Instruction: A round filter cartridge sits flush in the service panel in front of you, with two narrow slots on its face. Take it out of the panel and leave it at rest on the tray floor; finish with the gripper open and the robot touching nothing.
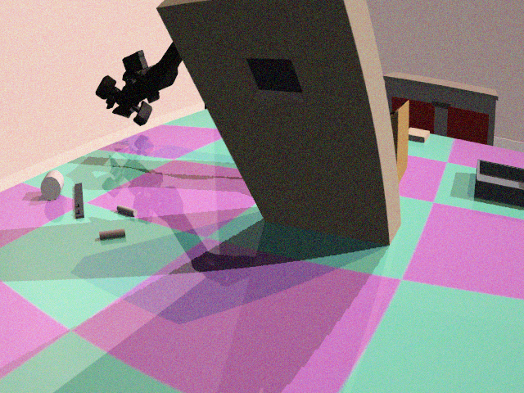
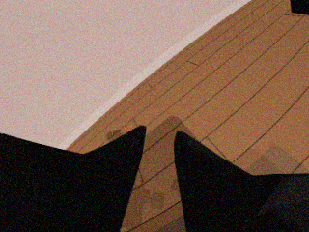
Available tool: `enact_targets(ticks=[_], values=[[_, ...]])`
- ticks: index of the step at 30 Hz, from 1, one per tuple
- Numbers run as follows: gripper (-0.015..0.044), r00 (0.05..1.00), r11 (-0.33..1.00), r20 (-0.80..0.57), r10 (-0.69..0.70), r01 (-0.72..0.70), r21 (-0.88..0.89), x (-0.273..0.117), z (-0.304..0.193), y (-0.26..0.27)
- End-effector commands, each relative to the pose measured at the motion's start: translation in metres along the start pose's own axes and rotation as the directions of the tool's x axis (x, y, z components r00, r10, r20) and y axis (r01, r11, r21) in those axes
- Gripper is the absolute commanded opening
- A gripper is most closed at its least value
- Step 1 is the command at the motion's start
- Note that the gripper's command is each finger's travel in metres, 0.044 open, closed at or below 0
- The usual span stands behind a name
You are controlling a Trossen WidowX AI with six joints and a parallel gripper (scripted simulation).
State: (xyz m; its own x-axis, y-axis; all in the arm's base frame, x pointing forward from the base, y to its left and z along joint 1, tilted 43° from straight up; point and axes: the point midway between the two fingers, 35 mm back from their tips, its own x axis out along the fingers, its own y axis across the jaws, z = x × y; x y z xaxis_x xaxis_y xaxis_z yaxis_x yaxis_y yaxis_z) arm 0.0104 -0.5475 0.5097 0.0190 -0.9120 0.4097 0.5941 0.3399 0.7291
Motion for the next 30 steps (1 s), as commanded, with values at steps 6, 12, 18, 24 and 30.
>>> enact_targets(ticks=[6, 12, 18, 24, 30], values=[[0.0102, 0.978, 0.988, -0.21, 0.01, 0.023, 0.153, -0.042, -0.121, 0.084], [0.0102, 0.938, 0.974, -0.345, 0.02, 0.06, 0.219, -0.087, -0.187, 0.132], [0.0102, 0.875, 0.961, -0.483, 0.037, 0.102, 0.257, -0.149, -0.244, 0.18], [0.0102, 0.804, 0.955, -0.592, 0.055, 0.132, 0.268, -0.213, -0.282, 0.217], [0.0102, 0.711, 0.953, -0.699, 0.078, 0.153, 0.262, -0.292, -0.31, 0.25]])
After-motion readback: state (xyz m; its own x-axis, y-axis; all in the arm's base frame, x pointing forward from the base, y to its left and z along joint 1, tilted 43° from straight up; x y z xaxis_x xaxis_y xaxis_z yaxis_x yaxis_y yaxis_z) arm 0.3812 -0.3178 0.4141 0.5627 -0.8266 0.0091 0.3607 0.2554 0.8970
